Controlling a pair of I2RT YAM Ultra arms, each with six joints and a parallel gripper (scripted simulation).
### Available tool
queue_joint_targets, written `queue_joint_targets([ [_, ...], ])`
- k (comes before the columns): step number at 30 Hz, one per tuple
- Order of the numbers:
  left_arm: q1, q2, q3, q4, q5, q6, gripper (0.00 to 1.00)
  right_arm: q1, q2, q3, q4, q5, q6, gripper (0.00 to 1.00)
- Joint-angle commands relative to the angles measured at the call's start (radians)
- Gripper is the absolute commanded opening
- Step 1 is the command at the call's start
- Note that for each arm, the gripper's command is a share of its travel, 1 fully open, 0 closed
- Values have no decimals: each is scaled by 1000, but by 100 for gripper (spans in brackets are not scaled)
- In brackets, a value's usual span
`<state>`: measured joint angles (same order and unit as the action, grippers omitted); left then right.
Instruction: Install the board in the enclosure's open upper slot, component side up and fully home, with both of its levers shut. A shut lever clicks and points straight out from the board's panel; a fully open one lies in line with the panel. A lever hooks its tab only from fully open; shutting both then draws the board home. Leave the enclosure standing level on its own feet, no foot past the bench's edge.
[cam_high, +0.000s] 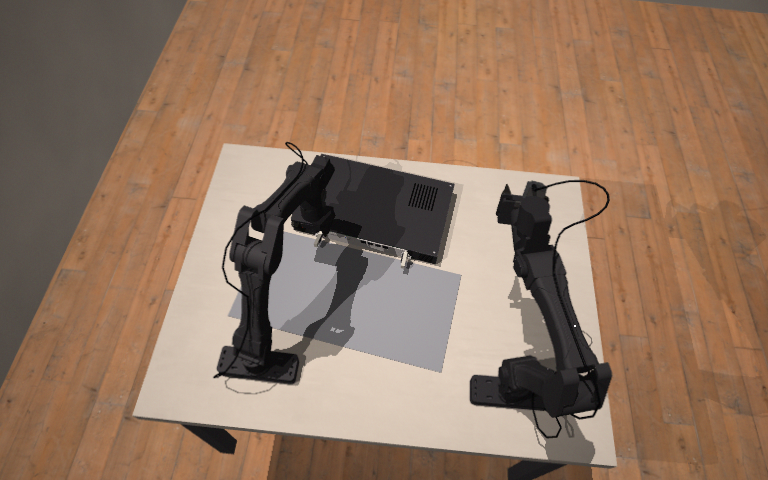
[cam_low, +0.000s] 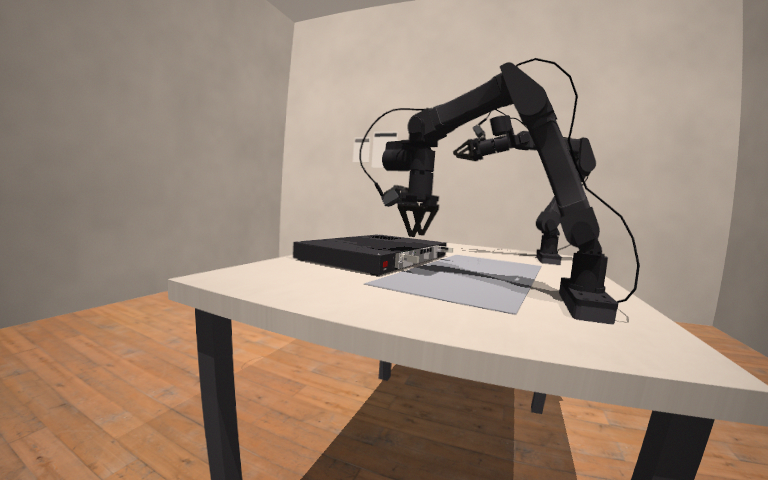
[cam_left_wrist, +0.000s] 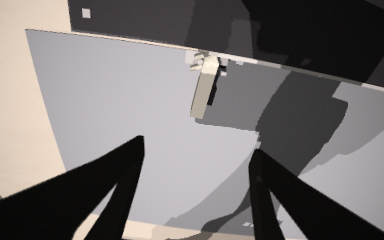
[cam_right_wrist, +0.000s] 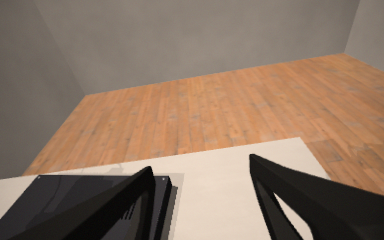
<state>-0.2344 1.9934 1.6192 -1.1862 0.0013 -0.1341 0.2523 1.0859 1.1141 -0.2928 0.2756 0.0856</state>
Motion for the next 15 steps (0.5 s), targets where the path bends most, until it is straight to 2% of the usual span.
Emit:
queue_joint_targets([
  [1, -2, -12, 16, -12, -2, -2, 64, -81, -52, -32, 167, -129, -90, 64],
  [8, -2, -12, 16, -12, -2, -2, 64, -225, -51, -68, 290, -264, -101, 64],
  [15, -2, -12, 16, -12, -2, -2, 64, -258, -41, -69, 295, -274, -94, 64],
])
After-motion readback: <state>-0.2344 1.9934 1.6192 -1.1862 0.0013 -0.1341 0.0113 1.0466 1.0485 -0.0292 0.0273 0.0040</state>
